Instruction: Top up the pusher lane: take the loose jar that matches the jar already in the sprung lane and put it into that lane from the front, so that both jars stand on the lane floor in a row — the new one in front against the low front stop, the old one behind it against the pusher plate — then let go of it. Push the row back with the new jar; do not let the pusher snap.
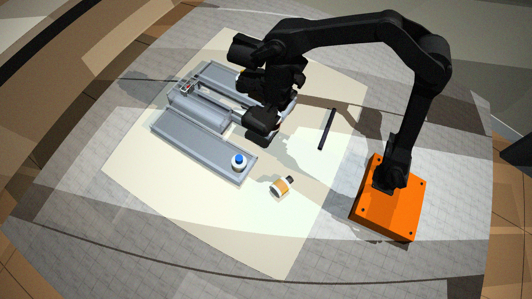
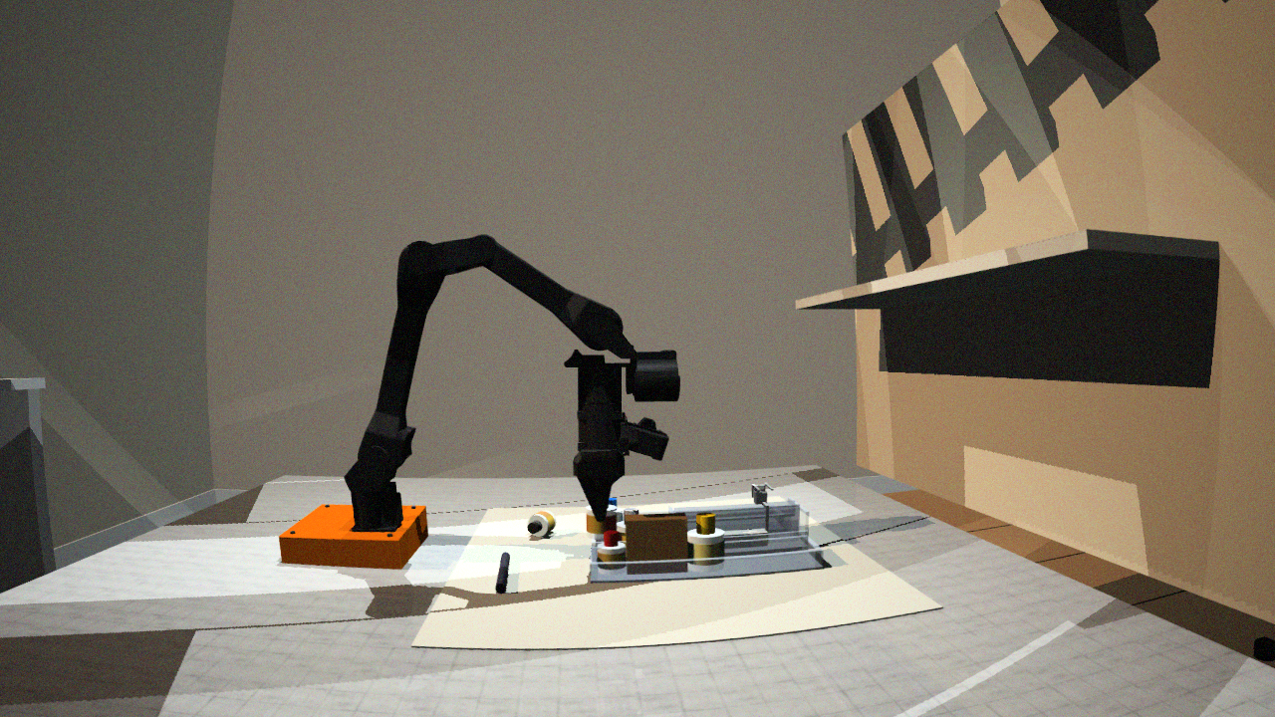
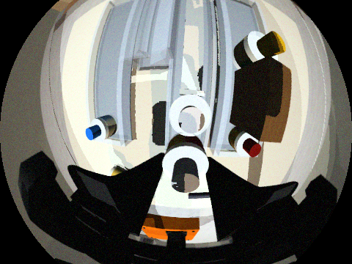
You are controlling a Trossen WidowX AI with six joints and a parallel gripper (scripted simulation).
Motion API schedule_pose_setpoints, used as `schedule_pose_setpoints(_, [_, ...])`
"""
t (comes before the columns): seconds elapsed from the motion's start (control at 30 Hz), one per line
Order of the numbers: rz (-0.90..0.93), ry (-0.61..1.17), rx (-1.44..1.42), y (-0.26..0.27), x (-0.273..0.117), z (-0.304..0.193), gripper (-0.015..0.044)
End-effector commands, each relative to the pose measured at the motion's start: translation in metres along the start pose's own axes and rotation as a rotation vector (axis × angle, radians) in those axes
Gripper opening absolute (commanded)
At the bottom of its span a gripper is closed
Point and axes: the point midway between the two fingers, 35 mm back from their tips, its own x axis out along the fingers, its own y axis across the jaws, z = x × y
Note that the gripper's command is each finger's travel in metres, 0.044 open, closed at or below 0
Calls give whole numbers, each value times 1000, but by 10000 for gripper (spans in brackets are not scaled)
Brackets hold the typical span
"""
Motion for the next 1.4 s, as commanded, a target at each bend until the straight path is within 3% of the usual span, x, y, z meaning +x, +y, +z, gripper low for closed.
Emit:
schedule_pose_setpoints(0.0, [-2,-21,-3,-1,-1,9,0])
schedule_pose_setpoints(1.37, [-2,-22,-3,-1,-4,20,0])
